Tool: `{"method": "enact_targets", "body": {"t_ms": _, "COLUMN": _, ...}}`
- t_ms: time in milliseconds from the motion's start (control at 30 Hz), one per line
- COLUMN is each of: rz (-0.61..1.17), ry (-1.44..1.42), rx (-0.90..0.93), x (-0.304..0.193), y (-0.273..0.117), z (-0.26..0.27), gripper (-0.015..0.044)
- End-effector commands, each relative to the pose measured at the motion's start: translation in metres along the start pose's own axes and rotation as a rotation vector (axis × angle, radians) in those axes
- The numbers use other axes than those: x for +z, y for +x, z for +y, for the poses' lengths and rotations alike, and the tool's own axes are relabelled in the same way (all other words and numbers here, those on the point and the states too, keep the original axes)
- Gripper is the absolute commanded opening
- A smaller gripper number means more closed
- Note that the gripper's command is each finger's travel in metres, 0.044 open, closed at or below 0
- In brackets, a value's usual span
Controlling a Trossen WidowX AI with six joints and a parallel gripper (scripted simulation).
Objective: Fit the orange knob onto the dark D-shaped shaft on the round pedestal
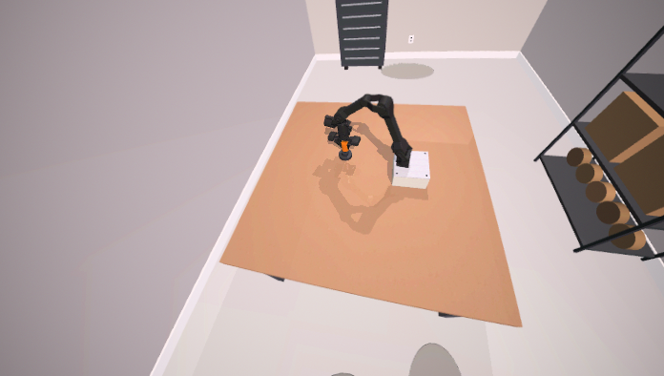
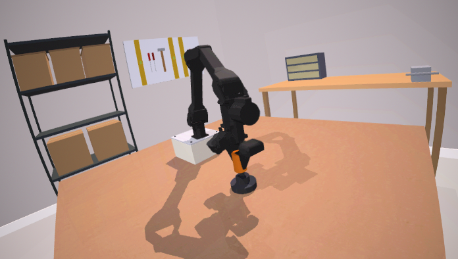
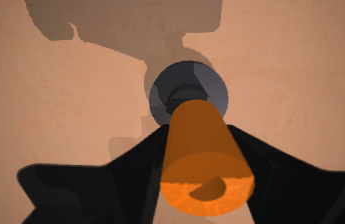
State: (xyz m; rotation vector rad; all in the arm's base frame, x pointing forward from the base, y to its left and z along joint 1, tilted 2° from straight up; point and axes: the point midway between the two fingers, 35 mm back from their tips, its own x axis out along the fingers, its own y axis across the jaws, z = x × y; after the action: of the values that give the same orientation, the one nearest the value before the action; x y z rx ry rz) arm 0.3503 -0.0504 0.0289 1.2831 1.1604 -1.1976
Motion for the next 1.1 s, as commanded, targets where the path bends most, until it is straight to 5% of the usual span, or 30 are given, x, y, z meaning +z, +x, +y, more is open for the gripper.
{"method": "enact_targets", "body": {"t_ms": 0, "rz": -0.001, "ry": 0.023, "rx": 0.010, "x": 0.0002, "y": -0.0041, "z": 0.0027, "gripper": 0.0000}}
{"method": "enact_targets", "body": {"t_ms": 1067, "rz": -0.001, "ry": 0.023, "rx": 0.010, "x": 0.0000, "y": -0.0012, "z": 0.0006, "gripper": 0.0000}}
